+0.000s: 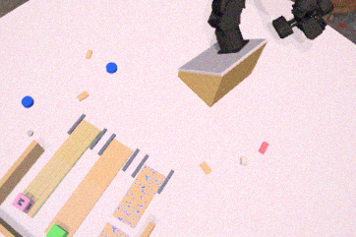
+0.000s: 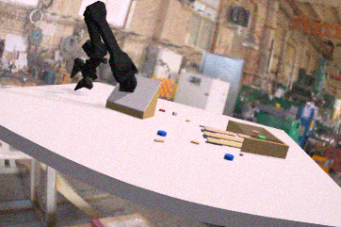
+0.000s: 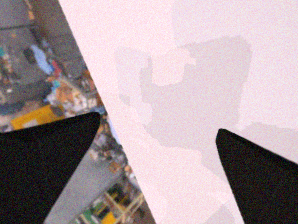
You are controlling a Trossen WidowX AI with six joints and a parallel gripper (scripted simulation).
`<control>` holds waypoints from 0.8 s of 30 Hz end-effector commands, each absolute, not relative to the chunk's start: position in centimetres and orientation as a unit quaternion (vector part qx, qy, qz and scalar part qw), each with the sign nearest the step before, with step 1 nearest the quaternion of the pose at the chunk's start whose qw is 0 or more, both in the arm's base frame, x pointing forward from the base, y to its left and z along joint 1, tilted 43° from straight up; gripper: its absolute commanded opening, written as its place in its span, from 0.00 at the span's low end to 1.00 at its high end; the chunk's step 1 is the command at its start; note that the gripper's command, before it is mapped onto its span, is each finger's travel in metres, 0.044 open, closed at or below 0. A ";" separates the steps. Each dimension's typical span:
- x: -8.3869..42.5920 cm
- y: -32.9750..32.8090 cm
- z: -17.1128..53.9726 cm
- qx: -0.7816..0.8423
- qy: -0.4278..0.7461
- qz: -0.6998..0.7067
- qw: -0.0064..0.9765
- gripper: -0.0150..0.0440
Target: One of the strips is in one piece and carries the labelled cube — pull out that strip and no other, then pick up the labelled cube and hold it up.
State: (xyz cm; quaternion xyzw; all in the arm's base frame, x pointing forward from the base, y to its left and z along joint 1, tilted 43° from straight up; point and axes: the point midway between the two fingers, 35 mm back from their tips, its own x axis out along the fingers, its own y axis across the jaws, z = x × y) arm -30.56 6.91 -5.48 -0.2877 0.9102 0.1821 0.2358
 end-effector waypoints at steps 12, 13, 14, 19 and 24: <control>-30.0 9.8 -2.4 -0.287 0.910 0.183 0.236 0.93; -30.0 9.8 -2.4 -0.287 0.910 0.183 0.236 0.93; -30.0 9.8 -2.4 -0.287 0.910 0.183 0.236 0.93; -28.3 14.8 -3.3 -0.214 0.902 0.251 0.279 0.93; -24.1 21.6 -3.8 -0.127 0.864 0.334 0.356 0.93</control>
